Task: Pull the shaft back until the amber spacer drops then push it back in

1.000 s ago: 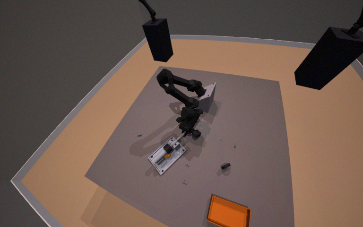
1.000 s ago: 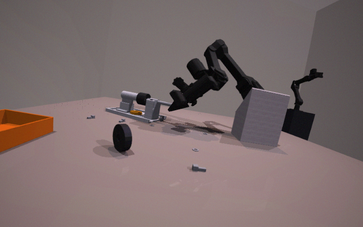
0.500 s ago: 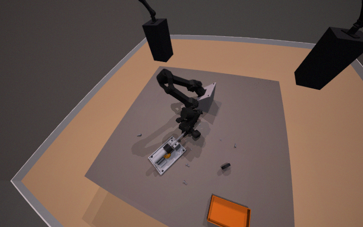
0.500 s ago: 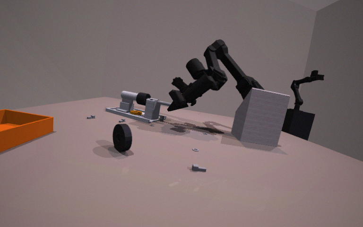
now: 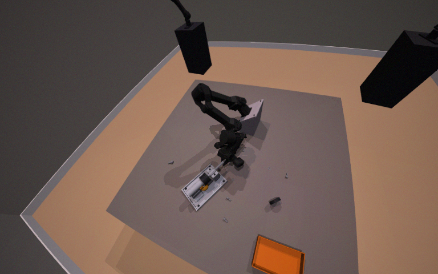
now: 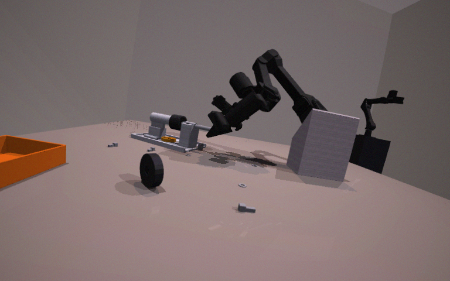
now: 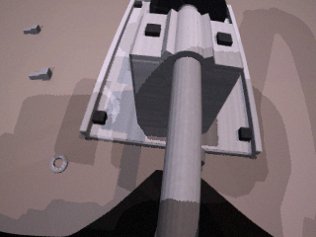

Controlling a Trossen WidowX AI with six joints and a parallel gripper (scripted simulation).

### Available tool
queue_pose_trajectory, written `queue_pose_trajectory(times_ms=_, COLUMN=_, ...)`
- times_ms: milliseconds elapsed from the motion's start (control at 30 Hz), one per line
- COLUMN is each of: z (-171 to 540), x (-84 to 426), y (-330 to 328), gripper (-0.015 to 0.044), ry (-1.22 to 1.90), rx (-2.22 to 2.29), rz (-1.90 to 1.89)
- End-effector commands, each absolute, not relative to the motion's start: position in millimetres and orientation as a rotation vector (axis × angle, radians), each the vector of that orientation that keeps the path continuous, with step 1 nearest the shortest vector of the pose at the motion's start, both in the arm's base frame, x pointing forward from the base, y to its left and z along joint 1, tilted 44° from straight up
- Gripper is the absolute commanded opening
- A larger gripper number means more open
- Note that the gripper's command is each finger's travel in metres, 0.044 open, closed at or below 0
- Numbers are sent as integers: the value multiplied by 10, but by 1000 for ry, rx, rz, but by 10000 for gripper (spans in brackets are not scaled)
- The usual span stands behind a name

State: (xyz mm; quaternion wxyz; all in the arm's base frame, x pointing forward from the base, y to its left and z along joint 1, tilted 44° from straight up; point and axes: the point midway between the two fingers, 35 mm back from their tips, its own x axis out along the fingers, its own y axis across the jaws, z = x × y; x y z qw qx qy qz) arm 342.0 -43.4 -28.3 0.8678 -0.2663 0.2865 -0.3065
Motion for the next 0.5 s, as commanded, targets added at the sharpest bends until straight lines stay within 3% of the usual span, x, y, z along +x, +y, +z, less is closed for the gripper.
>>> queue_pose_trajectory(times_ms=0, z=-264, x=3459, y=-432, gripper=0, ry=592, rx=-553, rz=-640)
queue_pose_trajectory(times_ms=467, z=-252, x=3498, y=-444, gripper=0, ry=592, rx=-553, rz=-640)
